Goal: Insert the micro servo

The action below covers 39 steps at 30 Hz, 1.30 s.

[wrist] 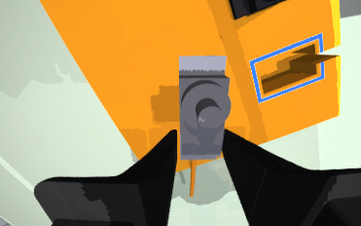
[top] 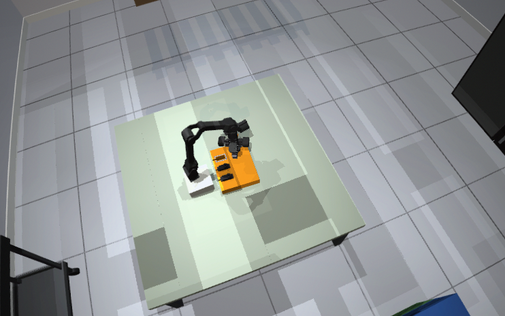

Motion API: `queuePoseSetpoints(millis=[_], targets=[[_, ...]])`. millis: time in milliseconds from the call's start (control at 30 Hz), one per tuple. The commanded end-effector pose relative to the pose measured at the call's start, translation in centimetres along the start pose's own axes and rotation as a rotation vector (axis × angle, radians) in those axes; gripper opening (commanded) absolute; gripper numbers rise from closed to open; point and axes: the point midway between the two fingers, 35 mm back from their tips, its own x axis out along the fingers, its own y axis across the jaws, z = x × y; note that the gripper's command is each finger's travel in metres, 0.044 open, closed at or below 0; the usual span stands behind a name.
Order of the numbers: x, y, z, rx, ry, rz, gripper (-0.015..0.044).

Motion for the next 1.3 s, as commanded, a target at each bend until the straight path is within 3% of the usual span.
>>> queuePoseSetpoints(millis=[0, 100, 200, 467, 1267], targets=[[0.1, -0.1, 0.0, 0.003, 0.003, -0.004, 0.0098], [0.1, -0.1, 0.0, 0.003, 0.003, -0.004, 0.0078], [-0.4, -0.1, 0.0, 0.003, 0.003, -0.004, 0.0], [-2.9, -0.7, 0.5, 0.003, 0.002, -0.004, 0.0], [-2.9, -0.5, 0.6, -0.082, 0.002, -0.004, 0.0]])
